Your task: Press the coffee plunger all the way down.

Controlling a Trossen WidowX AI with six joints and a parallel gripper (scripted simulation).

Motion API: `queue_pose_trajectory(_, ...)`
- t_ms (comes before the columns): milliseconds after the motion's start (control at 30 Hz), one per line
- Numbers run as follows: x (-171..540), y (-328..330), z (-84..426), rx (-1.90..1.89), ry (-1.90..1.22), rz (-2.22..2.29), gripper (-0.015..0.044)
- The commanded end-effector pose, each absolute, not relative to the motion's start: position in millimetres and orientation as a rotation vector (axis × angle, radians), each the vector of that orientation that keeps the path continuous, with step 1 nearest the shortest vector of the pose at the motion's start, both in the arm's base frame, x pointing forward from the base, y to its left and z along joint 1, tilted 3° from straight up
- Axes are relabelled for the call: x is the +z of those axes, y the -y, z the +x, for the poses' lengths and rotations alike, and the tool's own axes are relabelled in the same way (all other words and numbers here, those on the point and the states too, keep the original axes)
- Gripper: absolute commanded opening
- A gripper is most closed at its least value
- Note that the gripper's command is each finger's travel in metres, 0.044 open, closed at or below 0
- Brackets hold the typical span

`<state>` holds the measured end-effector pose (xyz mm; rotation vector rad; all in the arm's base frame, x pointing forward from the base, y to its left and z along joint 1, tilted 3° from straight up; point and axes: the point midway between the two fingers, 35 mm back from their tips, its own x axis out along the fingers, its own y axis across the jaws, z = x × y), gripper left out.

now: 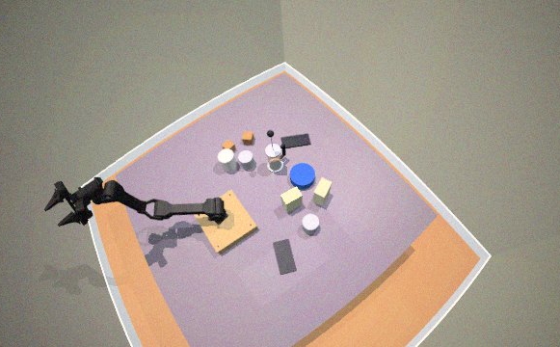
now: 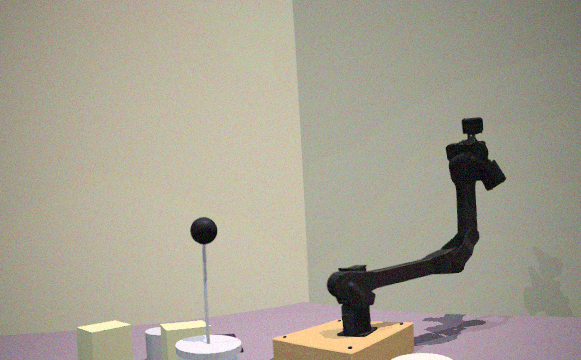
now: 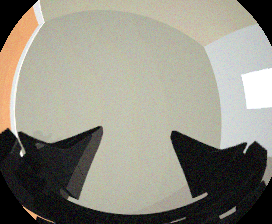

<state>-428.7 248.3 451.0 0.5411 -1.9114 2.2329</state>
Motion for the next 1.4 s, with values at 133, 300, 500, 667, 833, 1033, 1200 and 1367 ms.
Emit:
queue_pose_trajectory(133,472,-231,-421,2.091,1.992,0.600,0.0440)
queue_pose_trajectory(300,521,-187,-394,1.757,2.109,0.740,0.0440)
queue_pose_trajectory(500,579,-129,-343,1.318,2.127,0.886,0.0440)
queue_pose_trajectory(667,618,-76,-288,0.936,2.072,0.982,0.0440)
queue_pose_trajectory(833,643,-33,-226,0.607,1.946,1.014,0.0440)
queue_pose_trajectory(1033,658,7,-153,0.332,1.755,1.014,0.0440)
queue_pose_trajectory(1200,659,34,-91,0.131,1.571,0.981,0.0440)
queue_pose_trajectory(1367,649,57,-19,-0.024,1.338,0.947,0.0440)
